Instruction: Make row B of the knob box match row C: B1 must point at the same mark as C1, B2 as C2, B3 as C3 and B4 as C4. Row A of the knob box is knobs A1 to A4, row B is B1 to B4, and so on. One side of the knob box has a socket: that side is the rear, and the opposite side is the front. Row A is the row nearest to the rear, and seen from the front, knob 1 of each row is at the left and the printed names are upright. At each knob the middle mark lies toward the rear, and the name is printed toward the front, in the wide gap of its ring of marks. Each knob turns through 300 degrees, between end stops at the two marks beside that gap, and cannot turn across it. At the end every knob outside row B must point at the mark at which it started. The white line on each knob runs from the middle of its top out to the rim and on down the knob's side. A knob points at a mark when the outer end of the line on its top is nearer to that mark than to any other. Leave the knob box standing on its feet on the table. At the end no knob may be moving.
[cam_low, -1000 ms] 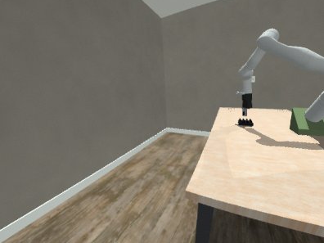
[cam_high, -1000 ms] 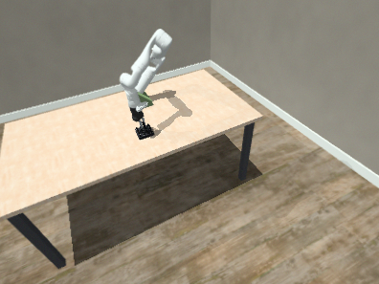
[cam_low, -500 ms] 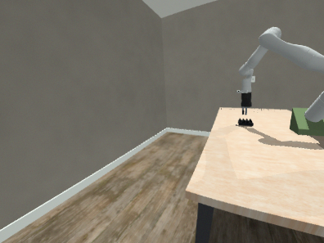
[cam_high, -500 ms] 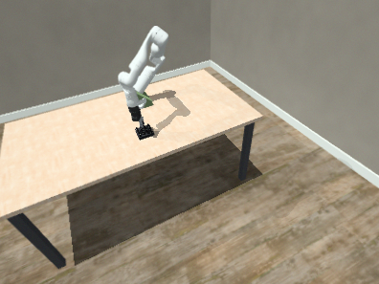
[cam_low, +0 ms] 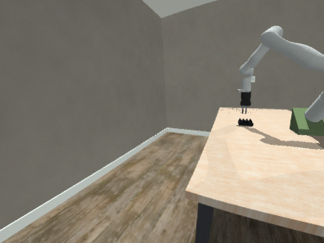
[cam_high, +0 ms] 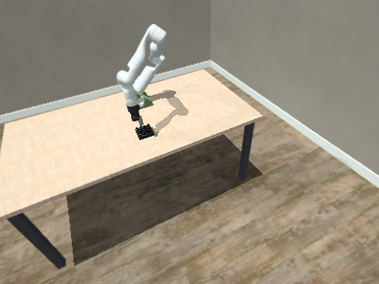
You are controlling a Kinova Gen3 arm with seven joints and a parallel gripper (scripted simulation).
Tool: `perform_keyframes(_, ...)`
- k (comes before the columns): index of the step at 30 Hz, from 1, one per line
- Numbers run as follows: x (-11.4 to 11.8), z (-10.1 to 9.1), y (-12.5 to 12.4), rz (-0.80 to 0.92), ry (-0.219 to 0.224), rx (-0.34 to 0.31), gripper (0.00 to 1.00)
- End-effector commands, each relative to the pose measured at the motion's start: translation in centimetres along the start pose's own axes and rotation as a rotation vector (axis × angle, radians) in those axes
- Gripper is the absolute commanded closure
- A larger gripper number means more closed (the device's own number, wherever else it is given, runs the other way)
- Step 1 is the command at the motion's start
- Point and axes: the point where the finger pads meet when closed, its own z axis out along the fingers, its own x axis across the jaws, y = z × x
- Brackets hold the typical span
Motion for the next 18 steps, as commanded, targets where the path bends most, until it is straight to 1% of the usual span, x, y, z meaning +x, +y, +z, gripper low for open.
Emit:
perform_keyframes(1,0.14,-0.32,0.16,-0.016,0.008,0.001,0.54)
perform_keyframes(18,0.19,-0.43,0.22,-0.055,0.013,0.0,0.54)
